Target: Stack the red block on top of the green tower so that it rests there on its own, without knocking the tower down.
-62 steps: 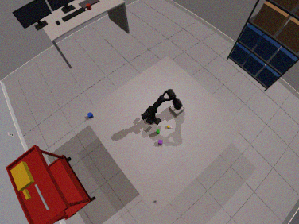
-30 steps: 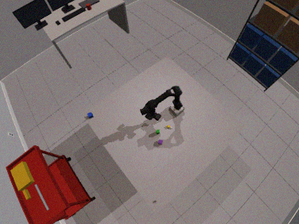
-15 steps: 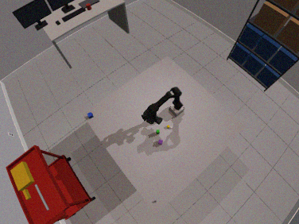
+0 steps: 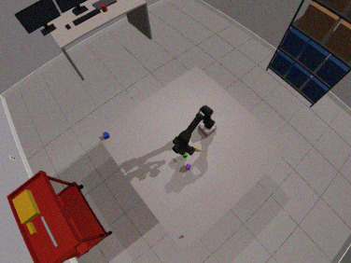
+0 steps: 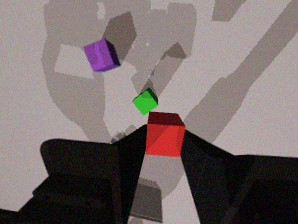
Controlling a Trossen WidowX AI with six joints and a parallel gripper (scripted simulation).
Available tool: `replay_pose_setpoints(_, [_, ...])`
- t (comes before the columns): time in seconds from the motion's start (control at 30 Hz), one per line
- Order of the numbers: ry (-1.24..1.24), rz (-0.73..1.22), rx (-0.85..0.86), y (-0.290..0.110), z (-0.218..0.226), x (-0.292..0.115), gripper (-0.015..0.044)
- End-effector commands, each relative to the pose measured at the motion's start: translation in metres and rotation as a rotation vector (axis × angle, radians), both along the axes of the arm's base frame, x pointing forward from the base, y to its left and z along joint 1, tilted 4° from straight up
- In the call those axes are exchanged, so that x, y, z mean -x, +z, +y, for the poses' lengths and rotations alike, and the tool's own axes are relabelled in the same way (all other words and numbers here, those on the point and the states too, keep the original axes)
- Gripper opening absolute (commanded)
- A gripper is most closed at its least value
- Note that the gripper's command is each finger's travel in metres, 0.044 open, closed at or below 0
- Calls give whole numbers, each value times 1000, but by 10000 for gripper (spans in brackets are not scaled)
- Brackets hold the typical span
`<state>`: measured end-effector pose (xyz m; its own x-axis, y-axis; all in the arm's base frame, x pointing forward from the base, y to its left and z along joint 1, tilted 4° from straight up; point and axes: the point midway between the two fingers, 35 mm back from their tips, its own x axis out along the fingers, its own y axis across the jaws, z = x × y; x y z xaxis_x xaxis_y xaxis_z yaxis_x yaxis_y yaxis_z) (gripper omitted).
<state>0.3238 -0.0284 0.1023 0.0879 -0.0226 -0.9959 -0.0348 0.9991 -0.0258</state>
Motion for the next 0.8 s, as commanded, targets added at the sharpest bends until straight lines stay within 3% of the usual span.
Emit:
replay_pose_setpoints(0.0, [-13, -2, 1, 1, 18, -7, 0])
replay_pose_setpoints(0.77, [-15, -2, -1, -57, 25, -13, 0])
